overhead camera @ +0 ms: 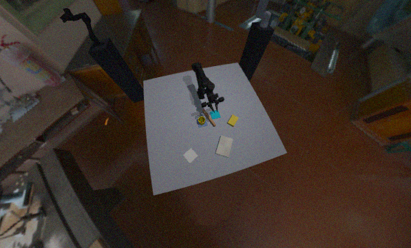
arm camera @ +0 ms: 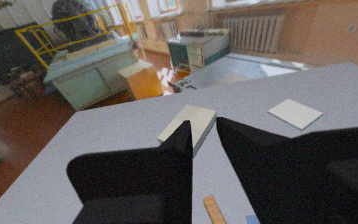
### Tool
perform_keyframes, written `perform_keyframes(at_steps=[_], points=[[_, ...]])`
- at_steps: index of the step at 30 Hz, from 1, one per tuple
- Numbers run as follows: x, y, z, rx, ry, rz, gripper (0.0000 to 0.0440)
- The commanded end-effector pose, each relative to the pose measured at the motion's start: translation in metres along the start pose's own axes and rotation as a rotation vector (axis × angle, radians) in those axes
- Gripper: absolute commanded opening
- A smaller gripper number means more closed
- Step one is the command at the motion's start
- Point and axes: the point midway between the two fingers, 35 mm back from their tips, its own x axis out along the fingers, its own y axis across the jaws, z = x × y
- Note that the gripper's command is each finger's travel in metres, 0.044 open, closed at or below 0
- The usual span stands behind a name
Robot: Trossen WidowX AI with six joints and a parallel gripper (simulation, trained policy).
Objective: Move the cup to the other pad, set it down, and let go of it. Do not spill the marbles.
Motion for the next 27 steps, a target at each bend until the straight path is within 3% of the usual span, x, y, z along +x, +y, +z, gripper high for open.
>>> perform_keyframes(at_steps=[1,27], points=[[0.005,0.004,-0.004,0.017,0.055,0.004,0.0109],[0.021,0.023,-0.03,0.098,0.441,-0.03,0.0099]])
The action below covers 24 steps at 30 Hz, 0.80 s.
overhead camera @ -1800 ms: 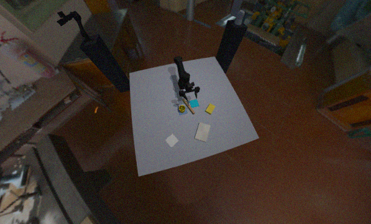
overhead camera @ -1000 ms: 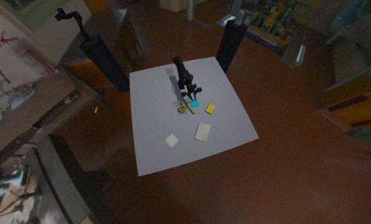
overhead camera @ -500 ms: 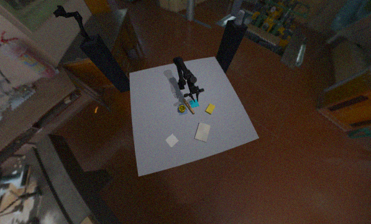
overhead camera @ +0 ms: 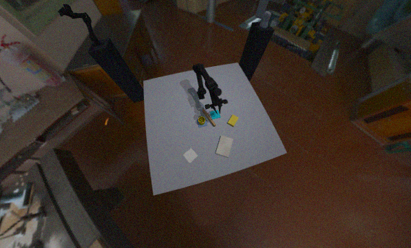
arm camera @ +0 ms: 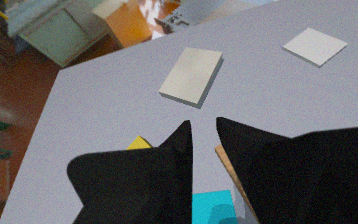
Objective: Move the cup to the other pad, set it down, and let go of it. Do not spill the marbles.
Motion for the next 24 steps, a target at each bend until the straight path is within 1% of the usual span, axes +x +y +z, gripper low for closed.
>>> perform_keyframes(at_steps=[1,12,24], points=[[0.005,0.0,-0.004,0.007,0.059,-0.017,0.0099],[0.013,-0.003,-0.016,0.001,0.224,-0.07,0.012],[0.018,-0.014,-0.029,-0.028,0.402,-0.13,0.0129]])
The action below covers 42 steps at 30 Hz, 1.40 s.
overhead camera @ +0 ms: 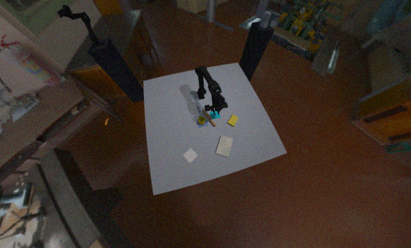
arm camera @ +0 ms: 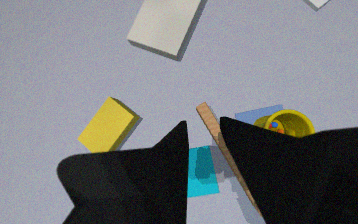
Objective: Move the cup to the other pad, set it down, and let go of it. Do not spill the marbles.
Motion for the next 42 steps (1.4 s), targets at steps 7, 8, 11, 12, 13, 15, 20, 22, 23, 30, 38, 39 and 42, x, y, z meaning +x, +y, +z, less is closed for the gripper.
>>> perform_keyframes(at_steps=[7,8,11,12,13,15,20,22,23,30,38,39,42], points=[[0.01,-0.013,-0.007,-0.034,0.142,-0.055,0.0128],[0.011,-0.015,-0.008,-0.038,0.156,-0.06,0.0127],[0.014,-0.02,-0.01,-0.05,0.199,-0.074,0.0123],[0.015,-0.021,-0.011,-0.055,0.213,-0.078,0.0121],[0.016,-0.023,-0.012,-0.059,0.227,-0.082,0.0119],[0.018,-0.027,-0.015,-0.069,0.256,-0.091,0.0115],[0.024,-0.037,-0.021,-0.094,0.327,-0.109,0.011],[0.026,-0.042,-0.023,-0.103,0.353,-0.116,0.0109],[0.028,-0.044,-0.024,-0.107,0.366,-0.12,0.0109],[0.037,-0.06,-0.033,-0.132,0.444,-0.138,0.0114],[0.051,-0.077,-0.043,-0.154,0.5,-0.148,0.0136],[0.053,-0.079,-0.044,-0.156,0.506,-0.149,0.0138],[0.059,-0.085,-0.048,-0.165,0.523,-0.149,0.0146]])
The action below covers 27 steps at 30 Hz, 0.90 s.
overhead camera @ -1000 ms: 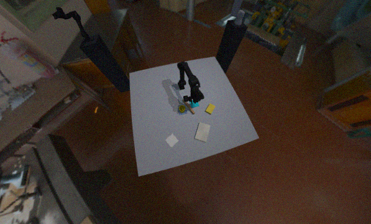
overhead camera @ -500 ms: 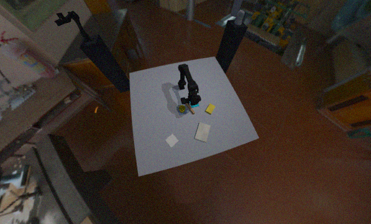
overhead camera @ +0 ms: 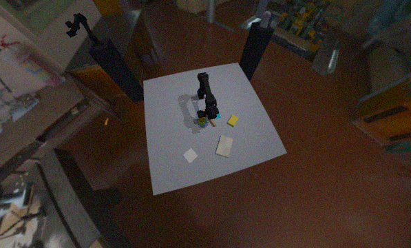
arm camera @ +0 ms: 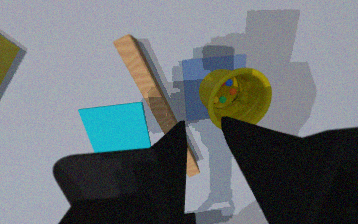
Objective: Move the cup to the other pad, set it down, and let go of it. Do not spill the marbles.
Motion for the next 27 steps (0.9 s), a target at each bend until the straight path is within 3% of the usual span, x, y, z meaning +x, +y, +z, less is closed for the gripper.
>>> perform_keyframes(at_steps=[1,22,27], points=[[0.015,-0.005,-0.002,-0.015,0.037,-0.004,0.0148],[0.088,-0.017,-0.012,-0.16,0.116,0.03,0.0174],[0.097,-0.018,-0.015,-0.234,0.123,0.035,0.006]])
